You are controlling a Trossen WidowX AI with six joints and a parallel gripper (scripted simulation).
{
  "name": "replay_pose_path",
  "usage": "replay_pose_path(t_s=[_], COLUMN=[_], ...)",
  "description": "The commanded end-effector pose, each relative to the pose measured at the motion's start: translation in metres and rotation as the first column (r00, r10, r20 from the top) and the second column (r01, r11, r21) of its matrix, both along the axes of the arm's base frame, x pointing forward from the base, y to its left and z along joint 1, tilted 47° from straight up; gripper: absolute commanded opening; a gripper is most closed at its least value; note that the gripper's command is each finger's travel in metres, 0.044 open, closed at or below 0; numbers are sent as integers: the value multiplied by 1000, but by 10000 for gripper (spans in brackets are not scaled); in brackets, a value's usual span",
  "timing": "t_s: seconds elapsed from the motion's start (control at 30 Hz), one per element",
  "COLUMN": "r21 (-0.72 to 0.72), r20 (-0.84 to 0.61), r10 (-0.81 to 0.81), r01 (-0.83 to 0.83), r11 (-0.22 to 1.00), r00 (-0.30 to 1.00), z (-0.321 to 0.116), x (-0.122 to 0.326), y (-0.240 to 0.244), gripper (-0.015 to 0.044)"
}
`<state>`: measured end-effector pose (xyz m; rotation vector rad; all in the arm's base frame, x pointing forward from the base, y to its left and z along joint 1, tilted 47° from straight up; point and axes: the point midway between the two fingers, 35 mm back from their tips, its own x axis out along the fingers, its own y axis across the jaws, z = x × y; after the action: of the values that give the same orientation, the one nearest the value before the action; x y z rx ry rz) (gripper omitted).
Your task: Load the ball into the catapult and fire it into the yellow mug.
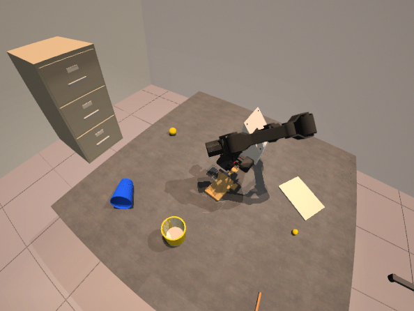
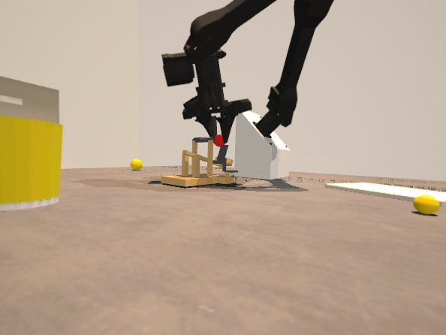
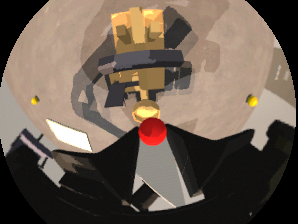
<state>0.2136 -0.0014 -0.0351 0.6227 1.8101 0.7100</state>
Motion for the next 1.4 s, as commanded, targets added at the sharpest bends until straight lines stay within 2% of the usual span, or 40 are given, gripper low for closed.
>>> replay_pose_path(t_s=[0.0,0.93,1.27,1.37], r21=[7,7,6,0], r20=[-17,-12,-12,-12], r10=[23,27,26,24], r01=[-23,-26,-26,-24], r11=[1000,1000,1000,1000], r00=[1000,1000,1000,1000], z=[2,-16,-14,9], x=[-14,-14,-14,-8], y=[7,26,24,-5], gripper=[0,0,263,341])
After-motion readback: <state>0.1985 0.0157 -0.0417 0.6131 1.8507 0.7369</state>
